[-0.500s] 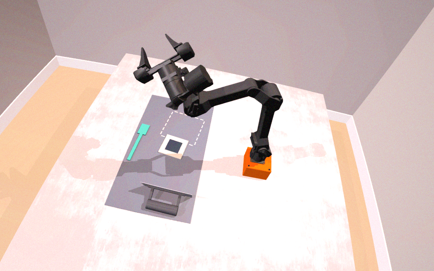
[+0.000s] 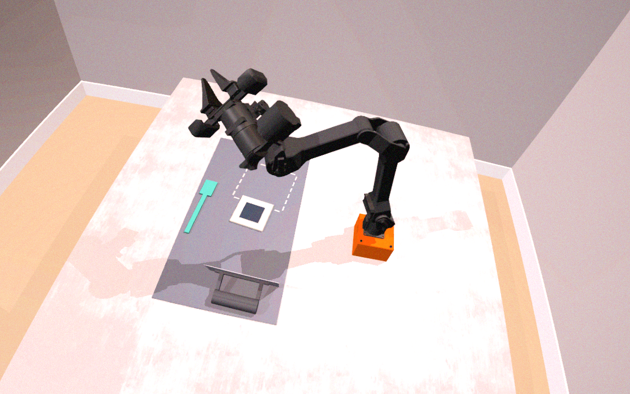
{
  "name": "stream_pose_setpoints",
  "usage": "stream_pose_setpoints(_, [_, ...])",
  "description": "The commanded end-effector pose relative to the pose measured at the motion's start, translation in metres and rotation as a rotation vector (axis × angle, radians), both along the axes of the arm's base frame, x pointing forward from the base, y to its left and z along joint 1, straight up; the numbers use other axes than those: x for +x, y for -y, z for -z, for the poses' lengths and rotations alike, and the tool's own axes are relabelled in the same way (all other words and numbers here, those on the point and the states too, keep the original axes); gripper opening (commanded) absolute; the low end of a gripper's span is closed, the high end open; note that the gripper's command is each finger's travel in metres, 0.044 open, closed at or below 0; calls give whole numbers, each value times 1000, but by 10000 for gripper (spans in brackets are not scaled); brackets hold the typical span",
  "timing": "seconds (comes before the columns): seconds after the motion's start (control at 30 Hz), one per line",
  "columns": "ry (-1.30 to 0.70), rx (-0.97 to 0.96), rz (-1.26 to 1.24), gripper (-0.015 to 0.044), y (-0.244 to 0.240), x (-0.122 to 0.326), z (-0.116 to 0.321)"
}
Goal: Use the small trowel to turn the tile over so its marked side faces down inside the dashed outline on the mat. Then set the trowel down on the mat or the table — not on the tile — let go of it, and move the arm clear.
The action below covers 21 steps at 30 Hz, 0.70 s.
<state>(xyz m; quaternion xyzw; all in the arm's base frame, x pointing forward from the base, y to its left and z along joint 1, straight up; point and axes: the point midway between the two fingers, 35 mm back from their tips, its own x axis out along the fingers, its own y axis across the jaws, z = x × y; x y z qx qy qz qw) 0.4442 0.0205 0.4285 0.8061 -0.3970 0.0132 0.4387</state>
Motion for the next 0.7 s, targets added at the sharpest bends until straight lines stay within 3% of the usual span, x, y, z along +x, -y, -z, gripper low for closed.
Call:
stream_pose_setpoints(0.0, [-87,-63,-29,100,-13,8,10])
stream_pose_setpoints(0.67, [-544,-580,-31,100,-66,39,45])
